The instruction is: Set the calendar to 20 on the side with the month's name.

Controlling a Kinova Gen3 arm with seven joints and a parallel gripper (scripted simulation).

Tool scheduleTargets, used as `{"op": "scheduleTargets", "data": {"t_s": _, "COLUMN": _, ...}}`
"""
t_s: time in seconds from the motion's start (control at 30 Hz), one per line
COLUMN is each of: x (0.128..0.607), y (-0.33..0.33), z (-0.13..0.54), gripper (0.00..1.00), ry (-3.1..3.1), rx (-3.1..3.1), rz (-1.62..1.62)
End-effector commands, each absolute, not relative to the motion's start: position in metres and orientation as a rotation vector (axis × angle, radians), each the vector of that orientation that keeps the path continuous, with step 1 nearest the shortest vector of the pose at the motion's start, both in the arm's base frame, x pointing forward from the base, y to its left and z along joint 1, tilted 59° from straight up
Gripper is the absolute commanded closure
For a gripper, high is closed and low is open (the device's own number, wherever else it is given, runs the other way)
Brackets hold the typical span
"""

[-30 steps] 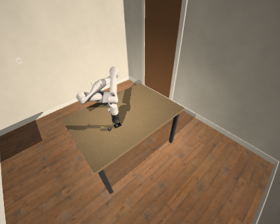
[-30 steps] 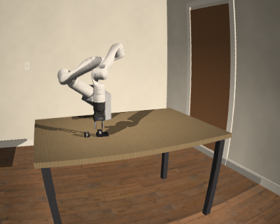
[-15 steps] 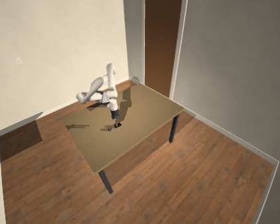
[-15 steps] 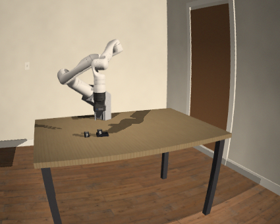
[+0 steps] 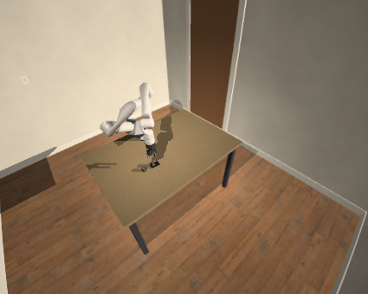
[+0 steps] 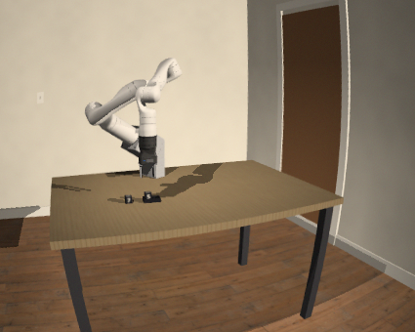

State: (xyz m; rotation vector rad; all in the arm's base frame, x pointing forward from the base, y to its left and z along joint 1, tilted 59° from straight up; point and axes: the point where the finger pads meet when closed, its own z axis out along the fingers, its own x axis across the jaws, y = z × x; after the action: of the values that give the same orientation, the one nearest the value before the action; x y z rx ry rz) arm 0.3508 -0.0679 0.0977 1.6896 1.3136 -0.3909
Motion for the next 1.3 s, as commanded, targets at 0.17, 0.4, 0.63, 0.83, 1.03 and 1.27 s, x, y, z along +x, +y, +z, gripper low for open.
{"op": "scheduleTargets", "data": {"t_s": 0.17, "x": 0.351, "y": -0.067, "z": 0.098, "gripper": 0.0, "ry": 1.315, "rx": 1.689, "rz": -0.389}}
{"op": "scheduleTargets", "data": {"t_s": 0.4, "x": 0.351, "y": -0.067, "z": 0.098, "gripper": 0.0, "ry": 1.317, "rx": 1.688, "rz": -0.391}}
{"op": "scheduleTargets", "data": {"t_s": 0.63, "x": 0.351, "y": -0.068, "z": 0.099, "gripper": 0.0, "ry": 1.33, "rx": 1.679, "rz": -0.399}}
{"op": "scheduleTargets", "data": {"t_s": 0.83, "x": 0.35, "y": -0.07, "z": 0.1, "gripper": 0.0, "ry": 1.372, "rx": 1.65, "rz": -0.424}}
{"op": "scheduleTargets", "data": {"t_s": 1.03, "x": 0.348, "y": -0.074, "z": 0.103, "gripper": 0.0, "ry": 1.445, "rx": 1.596, "rz": -0.47}}
{"op": "scheduleTargets", "data": {"t_s": 1.27, "x": 0.346, "y": -0.079, "z": 0.107, "gripper": 0.0, "ry": 1.53, "rx": 1.529, "rz": -0.524}}
